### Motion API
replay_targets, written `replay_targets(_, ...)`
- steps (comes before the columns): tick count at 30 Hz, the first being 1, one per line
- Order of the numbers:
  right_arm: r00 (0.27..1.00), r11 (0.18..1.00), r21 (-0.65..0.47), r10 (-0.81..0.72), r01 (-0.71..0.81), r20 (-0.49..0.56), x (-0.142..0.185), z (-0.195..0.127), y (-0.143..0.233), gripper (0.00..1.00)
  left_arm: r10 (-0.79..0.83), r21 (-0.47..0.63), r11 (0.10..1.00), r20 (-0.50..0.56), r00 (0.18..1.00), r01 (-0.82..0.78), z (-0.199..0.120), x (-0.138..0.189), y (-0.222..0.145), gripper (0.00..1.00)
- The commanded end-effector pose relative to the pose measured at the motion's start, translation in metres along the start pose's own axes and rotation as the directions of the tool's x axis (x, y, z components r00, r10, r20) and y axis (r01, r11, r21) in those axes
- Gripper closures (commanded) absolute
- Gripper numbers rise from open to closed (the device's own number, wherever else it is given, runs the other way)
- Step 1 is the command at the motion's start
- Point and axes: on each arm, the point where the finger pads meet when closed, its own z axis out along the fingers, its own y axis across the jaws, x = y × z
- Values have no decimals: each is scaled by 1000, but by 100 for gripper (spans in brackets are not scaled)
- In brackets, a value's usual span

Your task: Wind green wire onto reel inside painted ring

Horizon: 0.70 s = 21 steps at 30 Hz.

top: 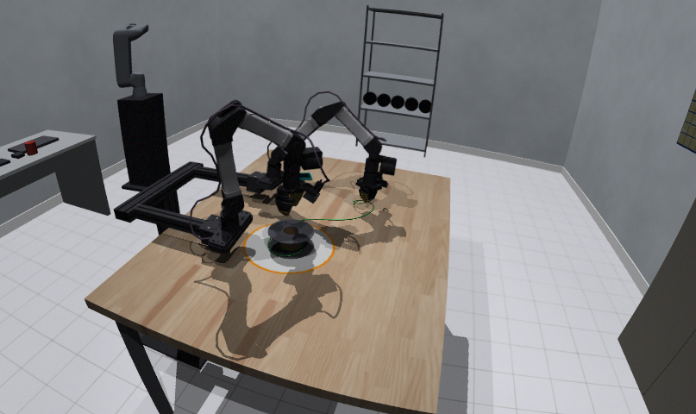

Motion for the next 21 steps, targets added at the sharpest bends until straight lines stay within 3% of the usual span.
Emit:
replay_targets(1,1000,1000,-18,-12,12,16,-8,-8,5,19,-115,37,993,23,993,114,-6,-3,-12,100)
replay_targets(15,974,974,-15,-224,224,19,-8,-7,5,19,-131,38,991,23,991,130,0,0,-5,100)
replay_targets(21,920,920,-11,-391,391,21,-8,-7,5,19,-132,38,991,23,991,131,-3,-1,-5,100)
